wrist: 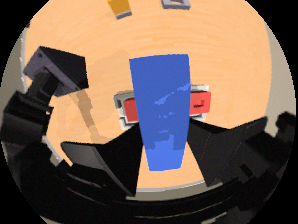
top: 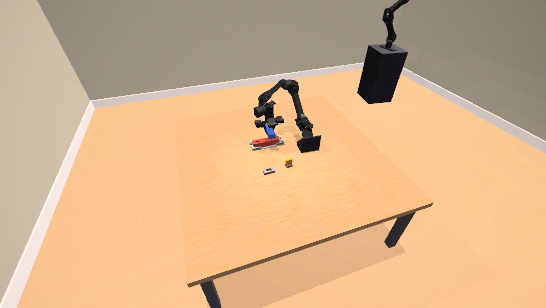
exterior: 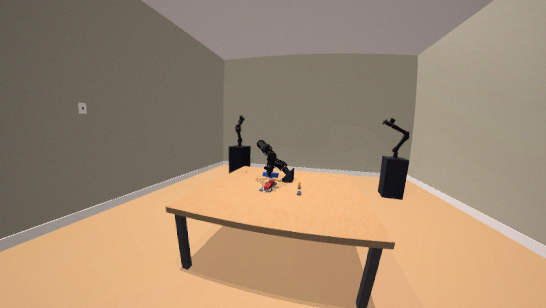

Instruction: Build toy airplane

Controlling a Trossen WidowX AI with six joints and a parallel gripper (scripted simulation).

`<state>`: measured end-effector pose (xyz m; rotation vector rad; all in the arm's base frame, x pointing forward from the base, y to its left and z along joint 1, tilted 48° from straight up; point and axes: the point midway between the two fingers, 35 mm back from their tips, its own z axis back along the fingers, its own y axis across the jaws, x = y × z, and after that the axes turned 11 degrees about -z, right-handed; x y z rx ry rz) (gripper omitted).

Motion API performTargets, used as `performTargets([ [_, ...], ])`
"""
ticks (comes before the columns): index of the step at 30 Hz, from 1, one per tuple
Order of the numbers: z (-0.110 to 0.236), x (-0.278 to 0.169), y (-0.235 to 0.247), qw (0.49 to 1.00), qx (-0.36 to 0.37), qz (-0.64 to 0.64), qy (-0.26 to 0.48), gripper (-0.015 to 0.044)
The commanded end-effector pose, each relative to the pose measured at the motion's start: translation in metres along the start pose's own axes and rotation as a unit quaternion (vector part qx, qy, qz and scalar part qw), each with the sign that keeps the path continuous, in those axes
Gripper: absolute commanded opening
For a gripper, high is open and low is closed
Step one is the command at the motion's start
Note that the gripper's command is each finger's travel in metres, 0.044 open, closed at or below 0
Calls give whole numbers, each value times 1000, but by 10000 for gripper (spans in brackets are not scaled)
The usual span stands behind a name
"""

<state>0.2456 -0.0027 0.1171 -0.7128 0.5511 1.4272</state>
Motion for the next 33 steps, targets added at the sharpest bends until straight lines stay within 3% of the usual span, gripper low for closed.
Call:
performTargets([
  [1,0,-1,-1,1000,-2,1,2,196],
  [33,-40,-2,-2,1000,-3,1,2,196],
])
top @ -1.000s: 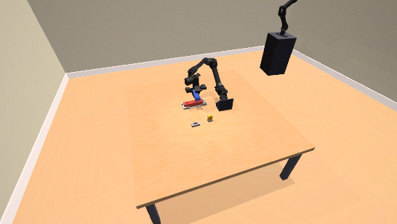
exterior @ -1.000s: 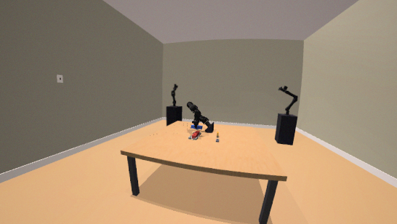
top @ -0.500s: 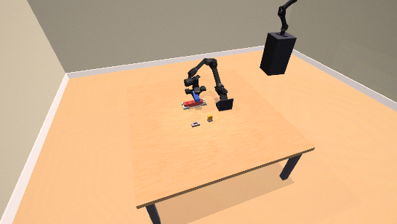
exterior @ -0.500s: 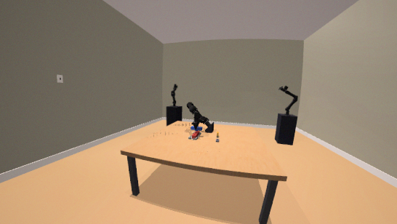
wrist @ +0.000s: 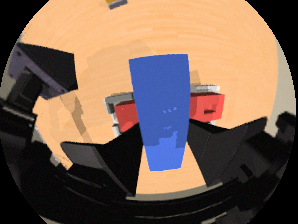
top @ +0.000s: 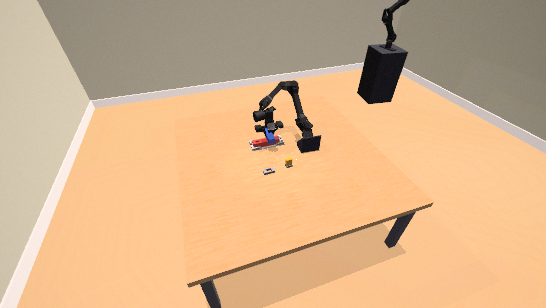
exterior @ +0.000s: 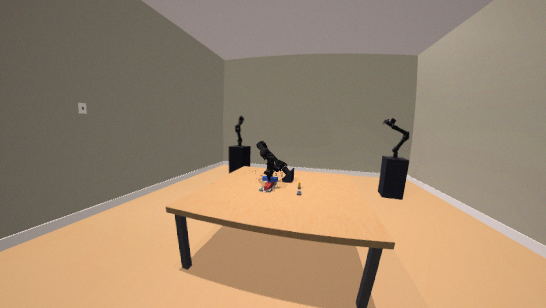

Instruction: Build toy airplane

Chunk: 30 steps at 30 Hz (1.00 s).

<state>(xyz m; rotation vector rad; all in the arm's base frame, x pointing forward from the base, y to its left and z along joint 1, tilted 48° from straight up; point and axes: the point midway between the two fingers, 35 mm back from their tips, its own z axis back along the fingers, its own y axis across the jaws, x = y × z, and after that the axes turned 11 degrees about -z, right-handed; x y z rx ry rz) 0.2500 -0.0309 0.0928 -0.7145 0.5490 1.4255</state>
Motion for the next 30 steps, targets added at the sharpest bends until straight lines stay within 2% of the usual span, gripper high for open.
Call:
performTargets([
  [1,-2,0,0,1000,-2,2,2,196],
  [6,-1,0,0,1000,0,0,0,162],
  [11,-1,0,0,1000,0,0,0,31],
  [26,-1,0,0,1000,0,0,0,425],
  [30,-1,0,0,1000,0,0,0,440],
])
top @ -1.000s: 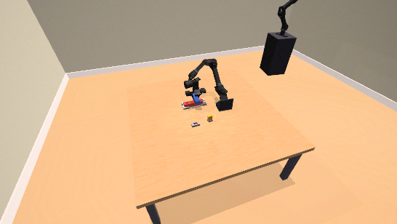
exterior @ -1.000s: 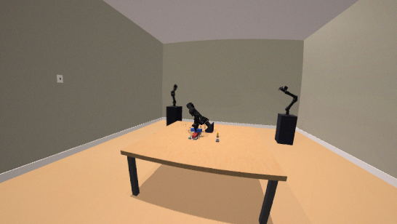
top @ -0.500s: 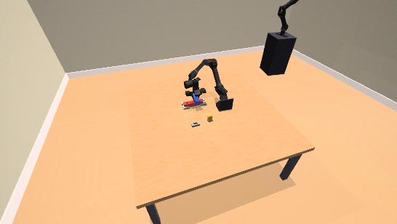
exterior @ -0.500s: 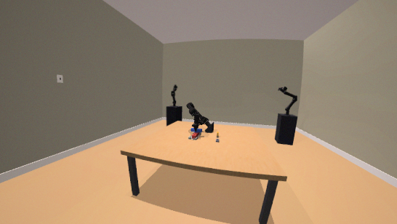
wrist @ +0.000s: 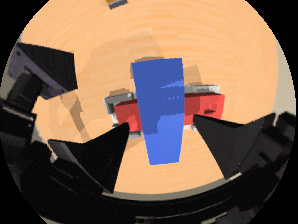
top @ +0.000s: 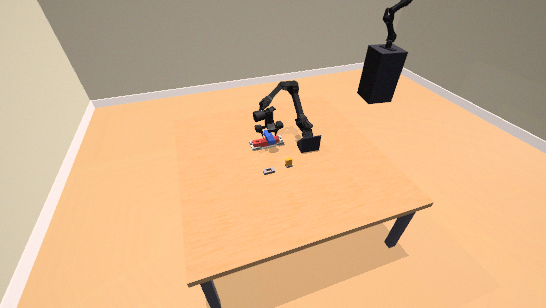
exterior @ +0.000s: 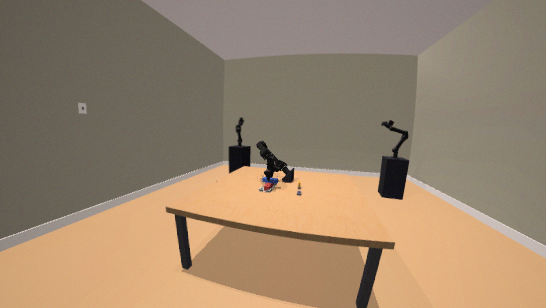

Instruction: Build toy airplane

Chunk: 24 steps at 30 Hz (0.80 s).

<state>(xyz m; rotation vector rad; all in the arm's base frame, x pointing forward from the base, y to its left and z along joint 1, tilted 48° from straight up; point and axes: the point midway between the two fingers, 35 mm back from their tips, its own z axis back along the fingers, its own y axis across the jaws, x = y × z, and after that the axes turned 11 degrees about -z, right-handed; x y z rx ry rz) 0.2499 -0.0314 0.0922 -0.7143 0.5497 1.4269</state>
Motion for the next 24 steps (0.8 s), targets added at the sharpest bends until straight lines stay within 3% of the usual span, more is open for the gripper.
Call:
performTargets([
  [1,0,0,0,1000,0,-1,0,440],
  [6,9,1,-1,1000,0,0,-1,440],
  [12,83,1,0,1000,-1,2,1,440],
  [19,86,2,-2,1000,-1,-6,1,440],
  [24,84,2,-2,977,-1,-215,1,440],
])
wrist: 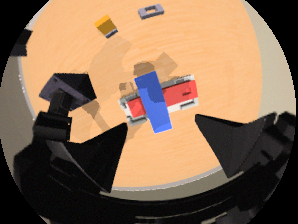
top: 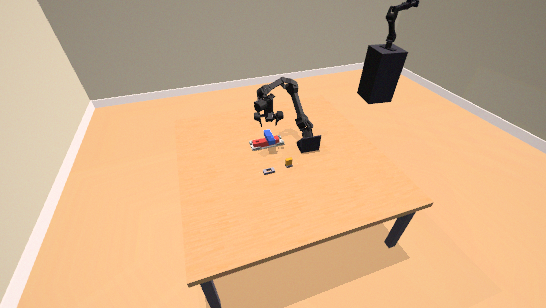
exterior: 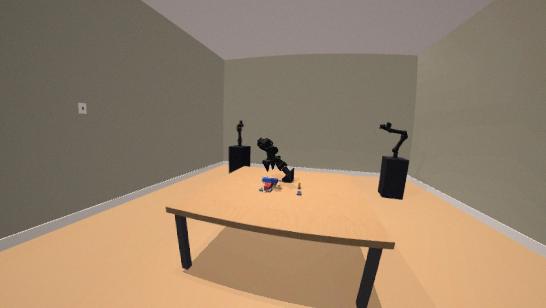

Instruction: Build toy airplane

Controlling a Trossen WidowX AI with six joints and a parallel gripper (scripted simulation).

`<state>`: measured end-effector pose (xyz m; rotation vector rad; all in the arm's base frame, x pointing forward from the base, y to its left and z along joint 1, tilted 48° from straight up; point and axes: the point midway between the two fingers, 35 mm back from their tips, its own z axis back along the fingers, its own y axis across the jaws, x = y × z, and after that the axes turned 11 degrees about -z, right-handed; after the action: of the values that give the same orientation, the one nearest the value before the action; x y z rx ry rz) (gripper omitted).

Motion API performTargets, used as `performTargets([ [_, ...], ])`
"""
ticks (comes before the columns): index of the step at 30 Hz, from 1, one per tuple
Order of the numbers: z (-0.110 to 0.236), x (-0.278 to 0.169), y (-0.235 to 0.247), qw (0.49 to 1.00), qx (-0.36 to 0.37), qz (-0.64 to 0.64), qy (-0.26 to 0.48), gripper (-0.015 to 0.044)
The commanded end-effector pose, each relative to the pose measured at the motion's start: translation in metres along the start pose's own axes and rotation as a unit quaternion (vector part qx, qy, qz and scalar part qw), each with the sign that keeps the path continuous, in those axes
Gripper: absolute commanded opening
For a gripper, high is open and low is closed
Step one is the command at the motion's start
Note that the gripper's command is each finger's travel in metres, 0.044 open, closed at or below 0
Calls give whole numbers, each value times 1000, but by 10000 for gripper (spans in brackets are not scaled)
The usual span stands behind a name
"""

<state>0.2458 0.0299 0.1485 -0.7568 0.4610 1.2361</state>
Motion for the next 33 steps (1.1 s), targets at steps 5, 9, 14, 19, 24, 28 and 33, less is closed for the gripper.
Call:
performTargets([
  [5,-1,1,0,936,2,-352,0,440],
  [9,-2,0,-1,849,2,-529,0,440],
  [14,-3,0,-1,809,2,-588,1,440],
  [19,-3,0,-1,809,2,-588,1,440],
  [24,-3,0,-1,809,2,-588,1,440],
  [28,-2,3,0,809,3,-588,0,440],
  [33,7,80,26,811,14,-585,-11,440],
])
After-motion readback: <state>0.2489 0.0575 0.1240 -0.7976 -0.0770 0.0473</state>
